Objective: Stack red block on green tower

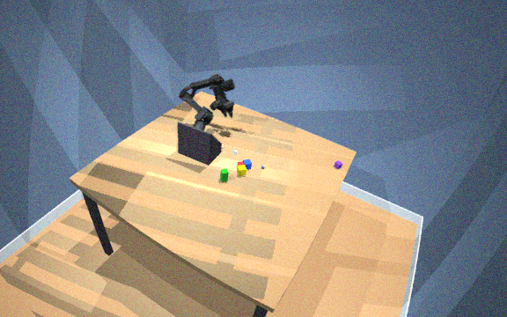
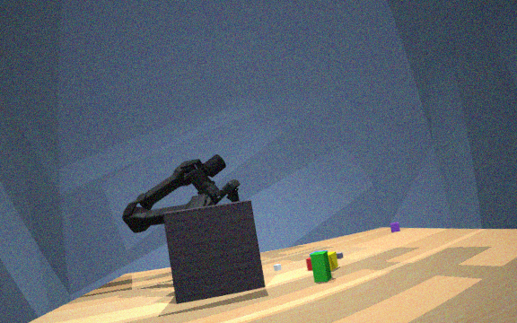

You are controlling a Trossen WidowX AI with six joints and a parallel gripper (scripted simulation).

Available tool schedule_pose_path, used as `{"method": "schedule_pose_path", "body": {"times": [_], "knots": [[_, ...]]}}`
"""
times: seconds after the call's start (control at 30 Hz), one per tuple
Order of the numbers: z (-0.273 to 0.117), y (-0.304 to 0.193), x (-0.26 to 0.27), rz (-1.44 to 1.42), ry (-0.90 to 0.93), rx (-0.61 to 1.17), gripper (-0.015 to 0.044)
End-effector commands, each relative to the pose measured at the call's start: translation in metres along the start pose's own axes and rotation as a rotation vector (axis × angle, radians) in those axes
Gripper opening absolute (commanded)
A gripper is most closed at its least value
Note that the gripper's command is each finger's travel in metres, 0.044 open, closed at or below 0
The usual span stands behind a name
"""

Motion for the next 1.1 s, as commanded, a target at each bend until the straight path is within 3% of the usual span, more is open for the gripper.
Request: {"method": "schedule_pose_path", "body": {"times": [0.0, 0.63, 1.07], "knots": [[0.000, 0.000, 0.001, -0.007, -0.001, -0.001, 0.0426], [0.020, -0.022, 0.070, -0.797, -0.123, -0.064, 0.0440], [0.050, -0.023, 0.118, -1.336, -0.256, 0.003, 0.0440]]}}
Point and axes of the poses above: the point midway between the two fingers, 35 mm back from their tips, its own z axis out along the fingers, its own x axis across the jaws, y = z × x, the point moved 3 cm from there along -z, back along the fingers, and after that the axes turned 5 degrees about -z, right-handed, at the moved point
